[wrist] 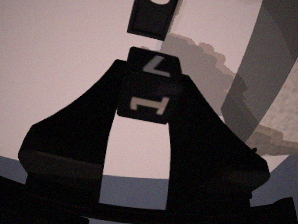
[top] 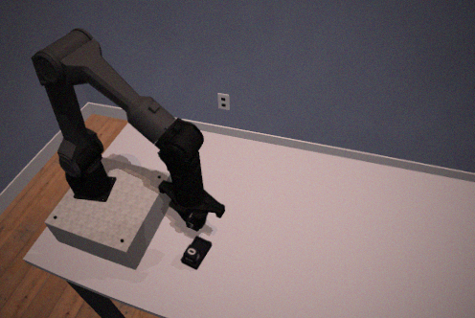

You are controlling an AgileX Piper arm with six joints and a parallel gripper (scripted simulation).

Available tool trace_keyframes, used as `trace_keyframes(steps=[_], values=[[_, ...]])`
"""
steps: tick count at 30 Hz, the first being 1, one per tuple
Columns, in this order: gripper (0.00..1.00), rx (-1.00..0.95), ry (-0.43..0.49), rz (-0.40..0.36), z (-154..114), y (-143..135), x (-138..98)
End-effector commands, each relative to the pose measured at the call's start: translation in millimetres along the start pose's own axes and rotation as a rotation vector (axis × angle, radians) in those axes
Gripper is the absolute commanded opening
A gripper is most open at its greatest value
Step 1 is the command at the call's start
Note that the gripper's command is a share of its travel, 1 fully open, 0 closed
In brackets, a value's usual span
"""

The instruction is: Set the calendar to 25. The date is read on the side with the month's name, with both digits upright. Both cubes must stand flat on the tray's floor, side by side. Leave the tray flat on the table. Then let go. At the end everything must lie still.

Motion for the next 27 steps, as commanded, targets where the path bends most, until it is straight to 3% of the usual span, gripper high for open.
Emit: trace_keyframes(steps=[1, 17, 27], values=[[0.36, -0.002, -0.001, 0.003, 0, 1, -1], [0.36, -0.003, 0.000, 0.002, 0, 0, 3], [0.36, -0.002, 0.000, -0.001, 0, 0, 36]])
Point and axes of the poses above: the point where the finger pads meet when closed, its own x axis out along the fingers, its own y axis across the jaws, z = x × y, the point moved 8 cm from there along -x, back along the fingers, and after that the axes turned 3 degrees about -x, right-handed, at the moved point
